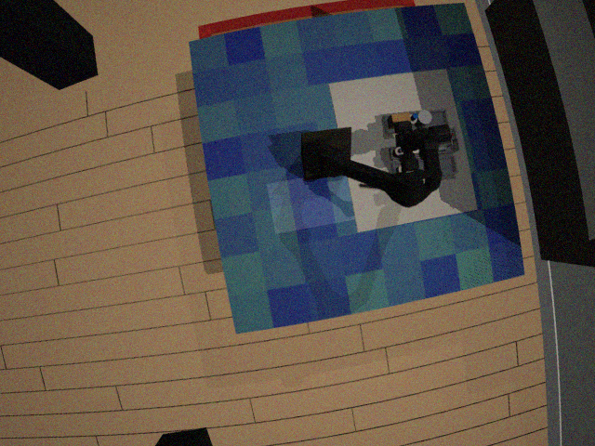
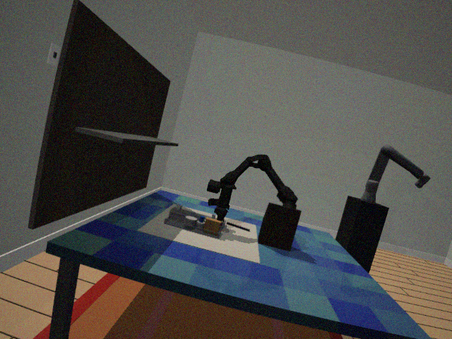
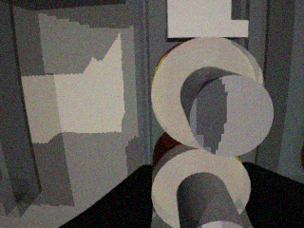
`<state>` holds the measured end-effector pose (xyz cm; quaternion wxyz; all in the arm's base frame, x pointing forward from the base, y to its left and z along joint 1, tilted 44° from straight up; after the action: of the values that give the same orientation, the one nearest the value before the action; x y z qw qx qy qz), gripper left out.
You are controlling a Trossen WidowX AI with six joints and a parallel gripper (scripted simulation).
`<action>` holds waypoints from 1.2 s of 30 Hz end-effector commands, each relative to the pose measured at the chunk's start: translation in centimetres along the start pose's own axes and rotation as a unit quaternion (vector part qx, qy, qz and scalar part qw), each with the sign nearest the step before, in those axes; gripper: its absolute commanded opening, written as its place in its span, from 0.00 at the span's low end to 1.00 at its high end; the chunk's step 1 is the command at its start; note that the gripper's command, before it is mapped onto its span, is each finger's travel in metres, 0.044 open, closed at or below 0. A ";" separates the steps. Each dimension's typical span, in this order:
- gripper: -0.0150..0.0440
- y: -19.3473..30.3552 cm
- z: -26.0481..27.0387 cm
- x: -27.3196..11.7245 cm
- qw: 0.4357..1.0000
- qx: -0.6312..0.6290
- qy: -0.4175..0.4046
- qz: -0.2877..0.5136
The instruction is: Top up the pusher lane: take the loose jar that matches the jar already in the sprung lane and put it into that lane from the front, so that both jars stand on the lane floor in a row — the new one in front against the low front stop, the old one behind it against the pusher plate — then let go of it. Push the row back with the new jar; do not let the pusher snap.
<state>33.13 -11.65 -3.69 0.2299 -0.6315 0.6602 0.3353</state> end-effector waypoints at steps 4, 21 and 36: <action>0.25 0.0 -0.1 0.0 1.000 0.002 0.003 -0.002; 0.25 0.3 0.0 0.0 1.000 0.002 0.003 -0.002; 0.25 0.7 0.2 0.0 1.000 0.002 0.003 -0.002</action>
<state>32.54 -11.55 -3.74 0.2299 -0.6331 0.6598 0.3332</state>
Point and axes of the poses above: the point midway between the two fingers, 35 mm back from their tips, its own x axis out along the fingers, its own z axis across the jaws, y = z × x, the point moved 4 cm from there along -x, back along the fingers, and after that the axes turned 14 degrees about -x, right-handed, at the moved point
